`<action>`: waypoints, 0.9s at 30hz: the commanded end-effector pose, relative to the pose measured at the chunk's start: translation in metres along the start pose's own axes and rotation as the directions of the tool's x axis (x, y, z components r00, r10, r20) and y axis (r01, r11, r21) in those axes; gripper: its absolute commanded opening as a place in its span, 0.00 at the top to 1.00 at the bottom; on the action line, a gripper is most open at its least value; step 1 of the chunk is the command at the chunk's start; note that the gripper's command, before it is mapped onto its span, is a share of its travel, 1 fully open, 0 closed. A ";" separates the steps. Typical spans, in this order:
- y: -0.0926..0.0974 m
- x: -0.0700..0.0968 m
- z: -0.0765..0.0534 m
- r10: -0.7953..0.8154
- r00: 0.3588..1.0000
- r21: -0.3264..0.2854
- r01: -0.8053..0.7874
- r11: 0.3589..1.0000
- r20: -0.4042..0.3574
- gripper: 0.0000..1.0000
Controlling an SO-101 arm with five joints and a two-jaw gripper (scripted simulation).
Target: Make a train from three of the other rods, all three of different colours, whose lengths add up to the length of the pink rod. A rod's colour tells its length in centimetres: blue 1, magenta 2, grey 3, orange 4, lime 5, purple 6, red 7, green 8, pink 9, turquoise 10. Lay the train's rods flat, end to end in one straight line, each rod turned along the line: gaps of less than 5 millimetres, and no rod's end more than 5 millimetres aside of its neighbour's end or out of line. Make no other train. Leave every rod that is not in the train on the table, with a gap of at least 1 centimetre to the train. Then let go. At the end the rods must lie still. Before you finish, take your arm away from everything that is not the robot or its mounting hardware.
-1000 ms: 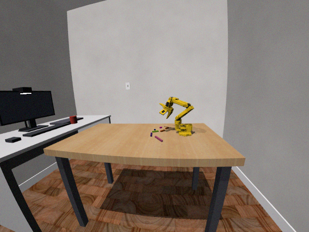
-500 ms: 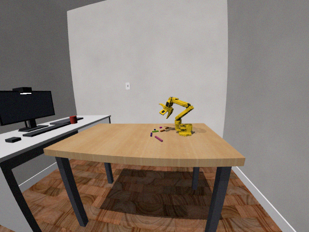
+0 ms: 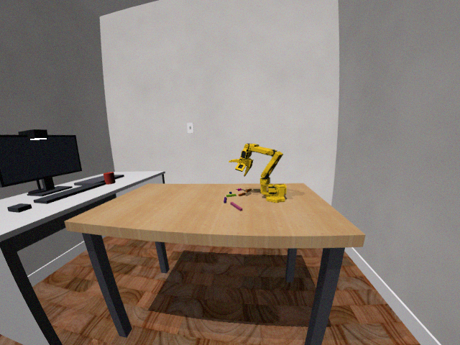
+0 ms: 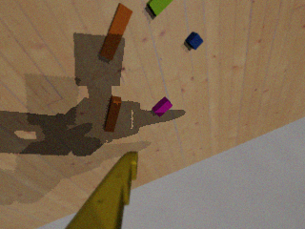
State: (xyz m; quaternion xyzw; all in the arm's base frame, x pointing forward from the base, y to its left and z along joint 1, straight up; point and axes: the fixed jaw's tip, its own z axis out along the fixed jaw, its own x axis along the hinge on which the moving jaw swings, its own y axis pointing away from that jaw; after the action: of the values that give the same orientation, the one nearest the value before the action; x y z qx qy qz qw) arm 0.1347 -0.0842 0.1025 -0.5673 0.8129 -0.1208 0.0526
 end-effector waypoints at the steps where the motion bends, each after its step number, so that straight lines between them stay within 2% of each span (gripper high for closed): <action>1: -0.021 -0.002 -0.003 -0.161 0.987 0.018 0.161 0.987 0.006 0.32; 2: -0.024 -0.003 -0.001 -0.203 0.979 0.006 0.203 0.979 0.012 0.32; 5: -0.031 -0.005 0.005 -0.303 0.952 -0.020 0.304 0.952 0.030 0.42; 7: -0.035 -0.006 0.008 -0.349 0.936 -0.031 0.351 0.936 0.040 0.46; 9: -0.041 -0.009 0.015 -0.436 0.898 -0.050 0.440 0.897 0.062 0.52; 10: -0.043 -0.011 0.018 -0.472 0.878 -0.057 0.476 0.877 0.073 0.52; 11: -0.044 -0.011 0.019 -0.477 0.876 -0.058 0.481 0.875 0.074 0.56; 13: -0.044 -0.011 0.019 -0.477 0.876 -0.058 0.481 0.875 0.074 0.56; 21: -0.058 -0.022 0.045 -0.695 0.702 -0.088 0.711 0.698 0.159 0.75; 27: -0.061 -0.026 0.054 -0.746 0.639 -0.090 0.768 0.635 0.186 0.81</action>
State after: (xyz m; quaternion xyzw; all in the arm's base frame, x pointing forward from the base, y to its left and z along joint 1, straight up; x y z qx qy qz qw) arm 0.1999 -0.0861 0.0533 -0.8518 0.5237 0.0086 -0.0022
